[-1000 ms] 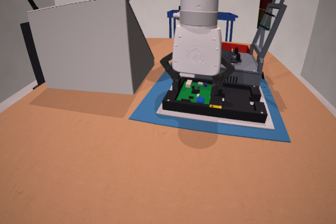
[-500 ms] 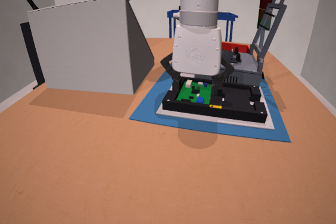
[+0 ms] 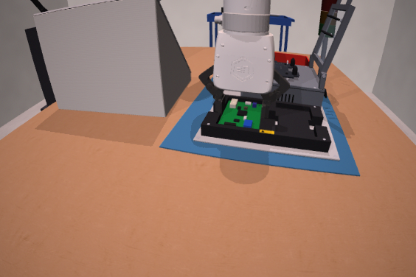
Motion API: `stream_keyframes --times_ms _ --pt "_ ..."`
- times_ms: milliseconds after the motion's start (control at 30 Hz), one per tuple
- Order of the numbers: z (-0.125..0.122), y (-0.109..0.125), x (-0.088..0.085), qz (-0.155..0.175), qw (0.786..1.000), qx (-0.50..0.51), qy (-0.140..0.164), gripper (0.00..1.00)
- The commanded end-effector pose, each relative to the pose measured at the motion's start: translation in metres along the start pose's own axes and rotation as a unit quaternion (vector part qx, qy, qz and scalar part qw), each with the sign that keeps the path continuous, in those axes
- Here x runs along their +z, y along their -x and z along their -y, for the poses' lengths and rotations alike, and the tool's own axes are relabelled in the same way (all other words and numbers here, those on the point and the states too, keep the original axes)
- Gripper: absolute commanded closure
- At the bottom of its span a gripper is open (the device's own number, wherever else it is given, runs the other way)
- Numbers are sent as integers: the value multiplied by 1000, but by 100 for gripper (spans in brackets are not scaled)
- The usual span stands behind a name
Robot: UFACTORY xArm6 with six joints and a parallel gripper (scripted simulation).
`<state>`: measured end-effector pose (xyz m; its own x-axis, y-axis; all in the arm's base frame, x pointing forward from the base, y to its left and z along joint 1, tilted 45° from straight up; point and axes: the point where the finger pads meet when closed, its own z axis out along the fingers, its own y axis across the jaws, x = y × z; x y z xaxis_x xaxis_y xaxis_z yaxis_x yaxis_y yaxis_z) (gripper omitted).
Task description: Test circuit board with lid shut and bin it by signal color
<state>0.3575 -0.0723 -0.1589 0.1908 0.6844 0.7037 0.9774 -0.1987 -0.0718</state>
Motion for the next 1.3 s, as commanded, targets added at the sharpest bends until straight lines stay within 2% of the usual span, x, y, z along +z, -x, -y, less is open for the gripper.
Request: stream_keyframes --times_ms 0,33,1267 --pt "-1 0 -1 1 1000 0 1 19" --pt "-1 0 -1 1 1000 0 1 21" --pt "-1 0 -2 1 1000 0 1 21"
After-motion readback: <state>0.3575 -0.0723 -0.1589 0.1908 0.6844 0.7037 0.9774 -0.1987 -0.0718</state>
